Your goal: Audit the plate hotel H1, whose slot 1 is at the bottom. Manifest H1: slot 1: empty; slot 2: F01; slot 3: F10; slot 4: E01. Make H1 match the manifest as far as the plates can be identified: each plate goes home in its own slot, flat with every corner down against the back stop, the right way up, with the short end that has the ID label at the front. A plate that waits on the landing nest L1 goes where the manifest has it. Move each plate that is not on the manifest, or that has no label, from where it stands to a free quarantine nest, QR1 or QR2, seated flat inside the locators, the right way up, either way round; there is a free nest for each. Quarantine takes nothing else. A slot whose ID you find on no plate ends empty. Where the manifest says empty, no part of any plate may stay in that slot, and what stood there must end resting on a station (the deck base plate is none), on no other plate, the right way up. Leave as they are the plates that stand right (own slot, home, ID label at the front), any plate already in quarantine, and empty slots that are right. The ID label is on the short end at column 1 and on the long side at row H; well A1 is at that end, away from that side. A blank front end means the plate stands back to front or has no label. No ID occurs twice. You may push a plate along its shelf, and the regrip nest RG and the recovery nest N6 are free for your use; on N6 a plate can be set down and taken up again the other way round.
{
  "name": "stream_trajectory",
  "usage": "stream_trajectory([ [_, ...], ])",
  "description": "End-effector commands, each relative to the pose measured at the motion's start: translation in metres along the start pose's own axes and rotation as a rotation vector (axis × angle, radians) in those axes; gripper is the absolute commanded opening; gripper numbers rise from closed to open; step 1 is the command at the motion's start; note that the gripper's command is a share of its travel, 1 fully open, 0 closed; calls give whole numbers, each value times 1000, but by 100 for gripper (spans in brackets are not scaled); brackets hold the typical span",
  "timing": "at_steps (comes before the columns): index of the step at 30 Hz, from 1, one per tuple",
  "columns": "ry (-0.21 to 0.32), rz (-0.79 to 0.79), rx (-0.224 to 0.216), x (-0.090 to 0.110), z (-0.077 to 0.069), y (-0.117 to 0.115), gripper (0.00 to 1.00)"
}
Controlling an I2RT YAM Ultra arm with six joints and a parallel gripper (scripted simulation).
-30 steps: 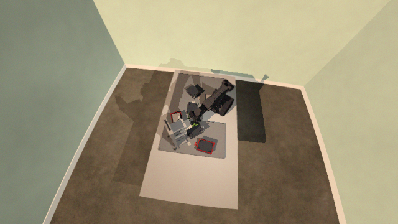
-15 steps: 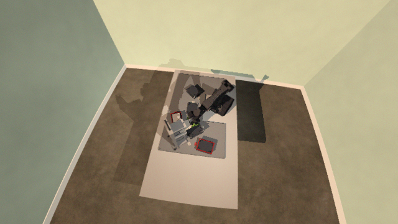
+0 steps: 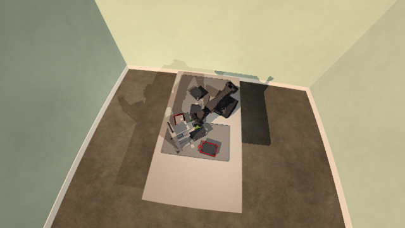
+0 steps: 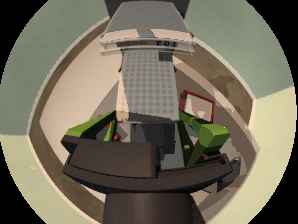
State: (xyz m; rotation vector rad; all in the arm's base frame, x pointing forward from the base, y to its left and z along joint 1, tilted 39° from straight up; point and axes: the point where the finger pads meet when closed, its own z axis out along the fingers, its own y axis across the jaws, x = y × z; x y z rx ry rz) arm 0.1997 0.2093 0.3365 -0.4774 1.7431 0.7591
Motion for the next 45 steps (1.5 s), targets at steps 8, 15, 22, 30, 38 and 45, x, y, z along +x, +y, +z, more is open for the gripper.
stream_trajectory([
  [8, -59, 4, 12, -22, 3, 0, 86],
  [15, -60, 3, 14, -24, 7, -1, 86],
  [22, -60, 2, 14, -25, 10, -1, 86],
  [30, -60, 3, 14, -27, 16, -1, 86],
  [38, -60, 2, 12, -28, 19, -1, 86],
  [45, -60, 2, 11, -29, 24, -1, 86],
])
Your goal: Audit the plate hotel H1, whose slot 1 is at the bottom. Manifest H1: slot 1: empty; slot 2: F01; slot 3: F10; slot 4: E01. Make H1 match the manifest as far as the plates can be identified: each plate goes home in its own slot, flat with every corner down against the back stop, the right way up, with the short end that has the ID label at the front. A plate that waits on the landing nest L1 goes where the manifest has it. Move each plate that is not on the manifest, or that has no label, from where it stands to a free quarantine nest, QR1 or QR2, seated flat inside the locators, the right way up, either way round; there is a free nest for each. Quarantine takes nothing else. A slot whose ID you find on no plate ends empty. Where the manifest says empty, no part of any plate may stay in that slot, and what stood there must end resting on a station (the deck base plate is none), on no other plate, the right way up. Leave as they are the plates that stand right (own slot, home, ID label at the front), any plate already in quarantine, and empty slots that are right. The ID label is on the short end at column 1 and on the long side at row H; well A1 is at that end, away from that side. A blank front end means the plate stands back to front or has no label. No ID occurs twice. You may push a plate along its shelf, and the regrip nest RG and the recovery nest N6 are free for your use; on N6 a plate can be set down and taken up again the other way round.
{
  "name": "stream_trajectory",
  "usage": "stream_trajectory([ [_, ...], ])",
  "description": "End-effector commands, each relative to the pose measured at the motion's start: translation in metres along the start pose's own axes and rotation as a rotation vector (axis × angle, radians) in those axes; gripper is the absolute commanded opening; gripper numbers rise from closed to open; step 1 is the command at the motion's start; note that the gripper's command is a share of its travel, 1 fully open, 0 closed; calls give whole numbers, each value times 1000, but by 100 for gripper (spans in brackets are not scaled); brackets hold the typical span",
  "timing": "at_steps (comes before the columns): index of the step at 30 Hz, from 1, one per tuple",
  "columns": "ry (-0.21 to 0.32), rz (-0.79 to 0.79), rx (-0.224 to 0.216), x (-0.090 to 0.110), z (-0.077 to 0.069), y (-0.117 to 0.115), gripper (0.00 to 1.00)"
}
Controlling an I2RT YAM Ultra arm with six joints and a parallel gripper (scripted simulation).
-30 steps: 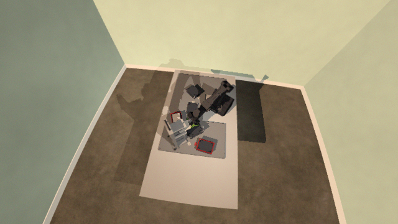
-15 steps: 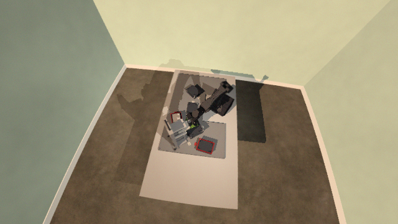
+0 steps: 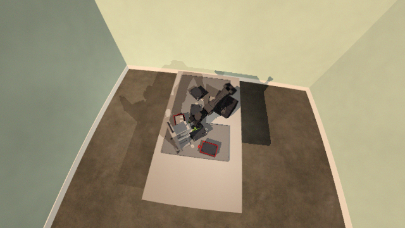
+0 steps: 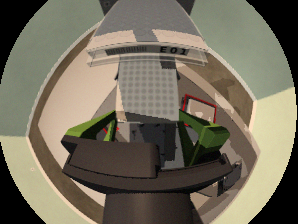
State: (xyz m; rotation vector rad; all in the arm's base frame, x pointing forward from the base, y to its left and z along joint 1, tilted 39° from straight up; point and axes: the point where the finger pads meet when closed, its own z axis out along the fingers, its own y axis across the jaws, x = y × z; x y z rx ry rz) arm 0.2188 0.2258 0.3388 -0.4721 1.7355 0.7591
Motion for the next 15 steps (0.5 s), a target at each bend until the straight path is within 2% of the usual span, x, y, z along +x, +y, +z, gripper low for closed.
stream_trajectory([
  [1, -51, 1, 10, -22, 0, 0, 86],
  [3, -51, 1, 9, -23, 1, 0, 86],
  [4, -32, 2, 1, -13, -2, 1, 86],
  [13, -32, 2, 1, -13, -2, 1, 86],
  [14, -53, 1, 6, -22, 0, 1, 100],
  [15, -32, 2, 1, -12, -1, 1, 100],
])
